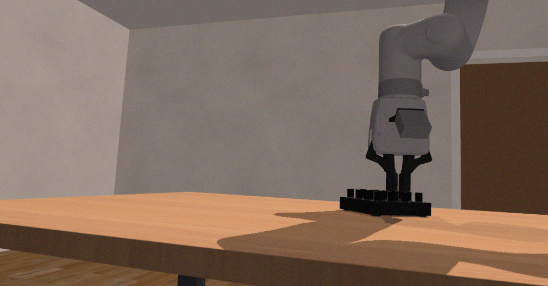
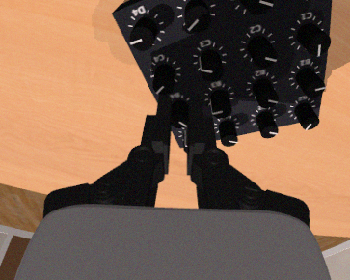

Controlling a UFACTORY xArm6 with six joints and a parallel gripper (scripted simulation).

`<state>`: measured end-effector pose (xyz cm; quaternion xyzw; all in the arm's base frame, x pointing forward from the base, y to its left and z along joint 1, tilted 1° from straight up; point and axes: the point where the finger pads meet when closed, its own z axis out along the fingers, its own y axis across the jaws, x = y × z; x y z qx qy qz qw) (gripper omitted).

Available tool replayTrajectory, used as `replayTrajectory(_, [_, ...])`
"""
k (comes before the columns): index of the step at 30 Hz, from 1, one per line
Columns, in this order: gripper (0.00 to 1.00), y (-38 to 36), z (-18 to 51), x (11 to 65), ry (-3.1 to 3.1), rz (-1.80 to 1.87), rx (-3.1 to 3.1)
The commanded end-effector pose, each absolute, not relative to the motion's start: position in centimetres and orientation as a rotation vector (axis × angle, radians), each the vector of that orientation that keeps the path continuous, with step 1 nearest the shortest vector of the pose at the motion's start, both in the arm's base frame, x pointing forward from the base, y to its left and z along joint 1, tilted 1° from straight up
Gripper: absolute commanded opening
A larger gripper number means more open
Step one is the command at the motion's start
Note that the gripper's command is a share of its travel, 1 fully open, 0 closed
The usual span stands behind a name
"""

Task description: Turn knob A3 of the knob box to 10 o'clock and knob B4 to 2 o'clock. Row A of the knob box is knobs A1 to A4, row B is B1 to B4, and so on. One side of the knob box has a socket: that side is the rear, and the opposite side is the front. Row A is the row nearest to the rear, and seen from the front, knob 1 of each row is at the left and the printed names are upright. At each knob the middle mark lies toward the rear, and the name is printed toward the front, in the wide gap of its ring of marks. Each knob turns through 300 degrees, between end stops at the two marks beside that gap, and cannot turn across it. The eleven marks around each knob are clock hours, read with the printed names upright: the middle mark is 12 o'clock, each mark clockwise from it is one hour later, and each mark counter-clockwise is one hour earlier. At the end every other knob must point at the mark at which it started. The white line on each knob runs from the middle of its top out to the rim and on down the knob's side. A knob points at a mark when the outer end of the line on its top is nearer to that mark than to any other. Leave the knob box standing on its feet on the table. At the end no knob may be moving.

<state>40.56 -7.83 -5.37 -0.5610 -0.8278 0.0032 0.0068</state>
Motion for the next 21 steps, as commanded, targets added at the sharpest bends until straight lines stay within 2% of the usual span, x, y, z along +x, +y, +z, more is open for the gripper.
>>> replayTrajectory(1, [0.08,-7.85,-5.26,40.71,-2.547,0.02,-1.827])
replayTrajectory(21, [0.08,-7.85,-5.26,40.71,-2.053,0.022,-2.373])
